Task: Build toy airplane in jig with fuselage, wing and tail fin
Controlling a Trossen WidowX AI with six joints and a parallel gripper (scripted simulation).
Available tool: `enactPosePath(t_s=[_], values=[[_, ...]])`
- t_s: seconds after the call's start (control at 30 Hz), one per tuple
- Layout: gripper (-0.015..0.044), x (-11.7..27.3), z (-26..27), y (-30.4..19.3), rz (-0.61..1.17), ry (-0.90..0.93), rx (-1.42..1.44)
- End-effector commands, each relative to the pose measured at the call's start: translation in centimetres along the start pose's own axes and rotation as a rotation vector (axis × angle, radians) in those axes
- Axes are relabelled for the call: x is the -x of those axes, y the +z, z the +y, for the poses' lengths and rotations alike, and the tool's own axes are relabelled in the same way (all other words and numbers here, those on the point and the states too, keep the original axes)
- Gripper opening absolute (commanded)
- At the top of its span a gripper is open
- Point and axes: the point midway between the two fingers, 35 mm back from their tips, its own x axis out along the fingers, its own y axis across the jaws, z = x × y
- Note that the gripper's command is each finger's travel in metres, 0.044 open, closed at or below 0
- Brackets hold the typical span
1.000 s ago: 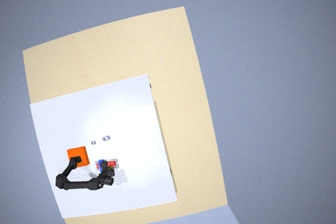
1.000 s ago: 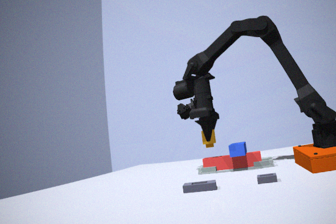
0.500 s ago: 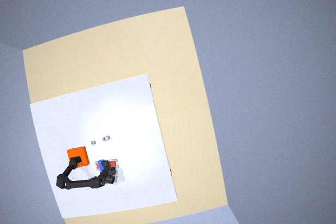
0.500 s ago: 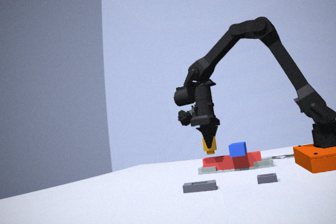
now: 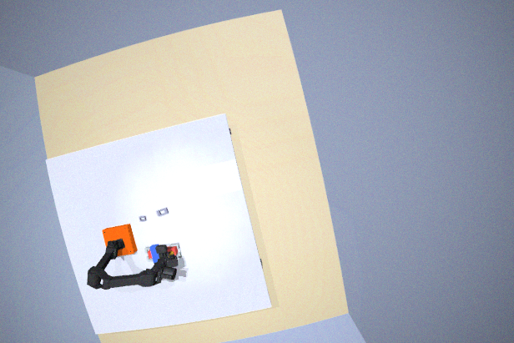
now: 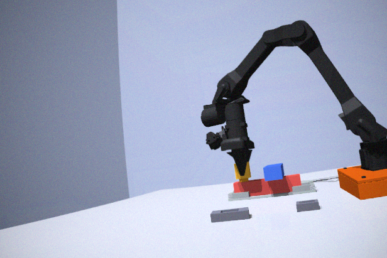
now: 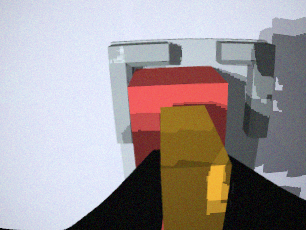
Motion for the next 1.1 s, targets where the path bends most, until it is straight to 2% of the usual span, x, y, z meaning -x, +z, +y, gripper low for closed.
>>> enactPosePath(t_s=[0.0, 0.2, 0.23, 0.37, 0.7, 0.97, 1.07], values=[[0.0065, -0.3, 0.0, -0.1, 0.007, 0.000, -0.002], [0.0031, 0.0, 0.0, 0.0, 0.001, 0.000, 0.000], [0.0005, 0.0, 0.0, 0.0, 0.001, 0.000, 0.000], [0.0000, 0.0, 0.0, 0.0, 0.001, 0.000, 0.000], [0.0260, 0.0, 0.0, 0.0, 0.001, 0.000, 0.000], [0.0260, 0.2, 0.0, 0.0, 0.001, 0.000, 0.000], [0.0260, 3.1, -0.1, 0.4, 0.001, 0.000, -0.002]])
